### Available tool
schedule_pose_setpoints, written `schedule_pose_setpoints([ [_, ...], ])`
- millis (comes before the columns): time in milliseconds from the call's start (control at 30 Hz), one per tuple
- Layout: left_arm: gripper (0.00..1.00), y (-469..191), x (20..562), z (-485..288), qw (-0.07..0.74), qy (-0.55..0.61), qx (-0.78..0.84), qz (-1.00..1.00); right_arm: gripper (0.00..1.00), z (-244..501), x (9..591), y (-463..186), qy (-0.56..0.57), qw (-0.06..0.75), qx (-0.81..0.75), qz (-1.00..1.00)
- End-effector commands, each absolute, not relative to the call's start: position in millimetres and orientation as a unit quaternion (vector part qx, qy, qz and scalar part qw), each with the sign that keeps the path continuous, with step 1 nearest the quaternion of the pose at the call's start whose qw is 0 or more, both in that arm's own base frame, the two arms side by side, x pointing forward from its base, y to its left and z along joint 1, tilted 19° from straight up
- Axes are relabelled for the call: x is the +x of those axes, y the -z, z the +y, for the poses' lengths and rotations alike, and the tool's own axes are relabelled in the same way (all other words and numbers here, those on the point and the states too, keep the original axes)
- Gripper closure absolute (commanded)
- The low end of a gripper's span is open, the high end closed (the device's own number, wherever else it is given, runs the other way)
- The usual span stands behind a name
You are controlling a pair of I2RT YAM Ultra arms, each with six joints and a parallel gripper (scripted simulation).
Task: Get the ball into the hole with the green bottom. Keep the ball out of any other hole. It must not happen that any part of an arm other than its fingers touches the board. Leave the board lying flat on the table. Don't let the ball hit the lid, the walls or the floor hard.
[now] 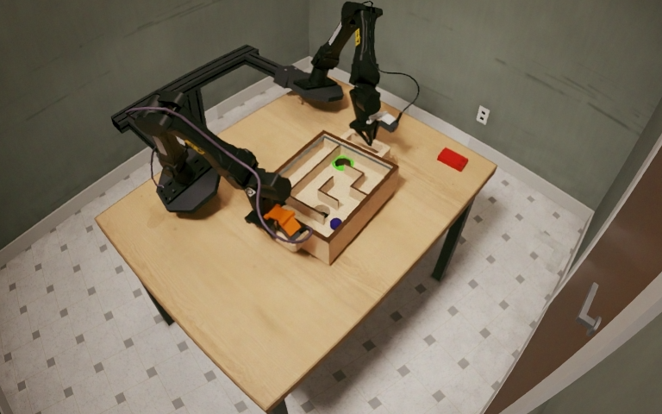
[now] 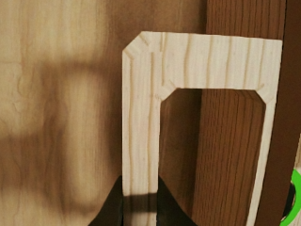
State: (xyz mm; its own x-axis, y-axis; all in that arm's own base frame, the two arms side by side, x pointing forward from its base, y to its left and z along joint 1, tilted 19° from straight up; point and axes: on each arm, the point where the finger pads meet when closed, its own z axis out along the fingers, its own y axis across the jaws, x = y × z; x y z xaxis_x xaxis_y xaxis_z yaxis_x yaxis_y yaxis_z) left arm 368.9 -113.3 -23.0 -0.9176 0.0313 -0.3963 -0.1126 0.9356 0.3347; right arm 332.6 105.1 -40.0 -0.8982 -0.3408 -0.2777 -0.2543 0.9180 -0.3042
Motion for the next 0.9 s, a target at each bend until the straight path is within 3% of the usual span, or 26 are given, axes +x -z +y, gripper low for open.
schedule_pose_setpoints([
  [0,1.00,-14,410,-133,0.270,-0.127,-0.030,0.954,1.00,127,364,-3,0.134,0.237,-0.138,0.952],
  [300,1.00,14,397,-118,0.251,-0.123,-0.025,0.960,1.00,135,365,-16,0.155,0.240,-0.143,0.948],
  [733,1.00,-7,407,-132,0.271,-0.131,-0.030,0.953,1.00,135,377,-19,0.136,0.254,-0.142,0.947],
  [800,1.00,-13,403,-130,0.279,-0.156,-0.037,0.947,1.00,122,359,8,0.119,0.240,-0.153,0.951],
  [867,1.00,-10,390,-127,0.249,-0.173,-0.031,0.952,1.00,126,369,4,0.107,0.238,-0.148,0.954],
])
